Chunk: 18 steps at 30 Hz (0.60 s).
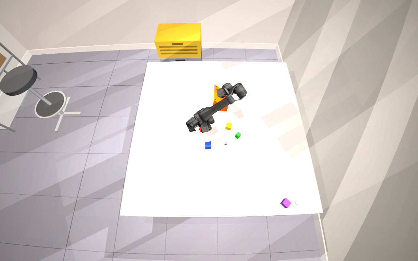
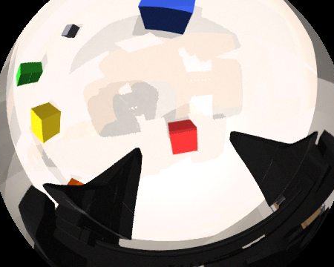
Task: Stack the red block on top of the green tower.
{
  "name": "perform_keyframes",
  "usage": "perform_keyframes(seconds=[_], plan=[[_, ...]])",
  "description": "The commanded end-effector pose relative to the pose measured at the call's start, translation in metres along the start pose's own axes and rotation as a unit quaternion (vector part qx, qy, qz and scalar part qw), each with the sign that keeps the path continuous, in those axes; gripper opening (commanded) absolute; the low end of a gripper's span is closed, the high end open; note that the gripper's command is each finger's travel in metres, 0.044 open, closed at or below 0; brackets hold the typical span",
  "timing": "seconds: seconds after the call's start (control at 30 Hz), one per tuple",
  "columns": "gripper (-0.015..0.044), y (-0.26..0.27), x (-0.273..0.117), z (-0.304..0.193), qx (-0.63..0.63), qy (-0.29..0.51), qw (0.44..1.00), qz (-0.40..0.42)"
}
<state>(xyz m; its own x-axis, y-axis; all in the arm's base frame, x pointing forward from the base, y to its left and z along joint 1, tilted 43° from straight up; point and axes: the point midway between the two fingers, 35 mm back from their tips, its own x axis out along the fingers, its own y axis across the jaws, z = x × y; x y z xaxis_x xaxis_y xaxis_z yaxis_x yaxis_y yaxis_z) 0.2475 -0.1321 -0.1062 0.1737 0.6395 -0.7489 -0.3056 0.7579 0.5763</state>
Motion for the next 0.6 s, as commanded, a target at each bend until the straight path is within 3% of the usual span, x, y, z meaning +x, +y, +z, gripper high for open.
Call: perform_keyframes(seconds=[0.0,0.57], plan=[[0.0440,0.001,0.008,-0.001,0.003,-0.001,1.000,0.003],[0.0440,0.002,0.026,-0.001,0.003,-0.001,1.000,0.003]])
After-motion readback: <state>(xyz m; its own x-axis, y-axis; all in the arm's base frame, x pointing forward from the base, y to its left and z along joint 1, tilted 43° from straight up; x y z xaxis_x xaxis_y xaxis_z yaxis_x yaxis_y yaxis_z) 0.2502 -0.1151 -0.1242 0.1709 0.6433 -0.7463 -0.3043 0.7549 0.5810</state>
